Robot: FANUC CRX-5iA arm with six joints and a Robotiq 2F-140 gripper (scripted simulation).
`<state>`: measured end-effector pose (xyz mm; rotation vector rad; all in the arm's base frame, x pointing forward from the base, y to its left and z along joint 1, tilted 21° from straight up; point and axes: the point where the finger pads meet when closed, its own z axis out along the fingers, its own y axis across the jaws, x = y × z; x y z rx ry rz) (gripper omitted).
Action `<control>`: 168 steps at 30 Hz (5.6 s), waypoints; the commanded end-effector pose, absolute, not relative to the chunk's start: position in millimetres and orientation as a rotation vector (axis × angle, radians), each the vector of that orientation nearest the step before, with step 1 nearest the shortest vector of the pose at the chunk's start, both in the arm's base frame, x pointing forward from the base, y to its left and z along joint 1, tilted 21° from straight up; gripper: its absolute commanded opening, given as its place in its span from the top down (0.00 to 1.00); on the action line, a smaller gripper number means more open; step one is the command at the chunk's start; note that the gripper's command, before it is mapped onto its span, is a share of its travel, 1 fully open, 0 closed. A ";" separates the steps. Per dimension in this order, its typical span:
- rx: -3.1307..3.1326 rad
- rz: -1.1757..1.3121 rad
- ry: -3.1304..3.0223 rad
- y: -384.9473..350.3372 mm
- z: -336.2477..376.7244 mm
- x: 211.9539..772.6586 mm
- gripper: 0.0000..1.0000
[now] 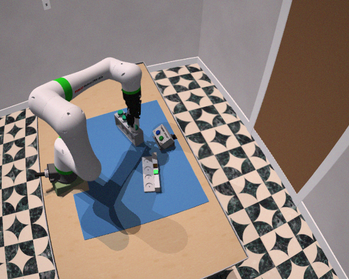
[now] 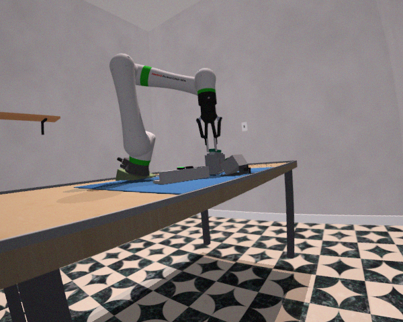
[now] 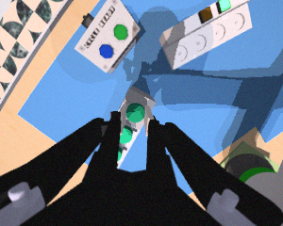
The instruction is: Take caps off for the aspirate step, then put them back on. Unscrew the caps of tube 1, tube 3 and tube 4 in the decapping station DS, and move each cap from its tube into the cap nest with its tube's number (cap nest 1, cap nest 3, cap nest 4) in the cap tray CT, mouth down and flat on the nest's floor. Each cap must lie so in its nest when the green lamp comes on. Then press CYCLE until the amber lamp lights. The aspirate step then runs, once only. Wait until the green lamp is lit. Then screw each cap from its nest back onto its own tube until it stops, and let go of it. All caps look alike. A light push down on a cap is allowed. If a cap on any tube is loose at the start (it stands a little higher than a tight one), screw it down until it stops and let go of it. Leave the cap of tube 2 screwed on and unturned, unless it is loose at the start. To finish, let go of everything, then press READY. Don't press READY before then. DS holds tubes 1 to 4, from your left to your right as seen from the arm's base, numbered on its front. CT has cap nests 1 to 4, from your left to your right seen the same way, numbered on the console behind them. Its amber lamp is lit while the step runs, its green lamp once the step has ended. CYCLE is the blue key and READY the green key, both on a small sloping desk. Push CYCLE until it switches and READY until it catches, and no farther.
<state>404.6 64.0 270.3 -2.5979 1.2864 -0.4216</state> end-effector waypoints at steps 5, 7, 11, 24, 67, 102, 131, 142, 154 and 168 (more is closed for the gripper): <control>-2.598 -0.422 1.286 64.1 270.5 404.7 1.00; -2.598 -0.422 1.286 64.1 270.5 404.7 1.00; -2.493 -0.398 1.448 64.1 270.3 404.7 1.00; -2.159 -0.325 1.854 64.1 269.7 404.9 1.00; -2.380 -0.373 1.602 64.1 270.3 404.7 0.65; -2.621 -0.427 1.247 64.2 270.3 404.7 1.00; -1.709 -0.233 2.235 64.2 269.7 404.9 1.00; -1.709 -0.233 2.235 64.2 269.7 404.9 0.65; -2.061 -0.305 1.950 64.2 270.0 404.8 0.65; -2.507 -0.401 1.428 64.1 270.0 404.8 0.65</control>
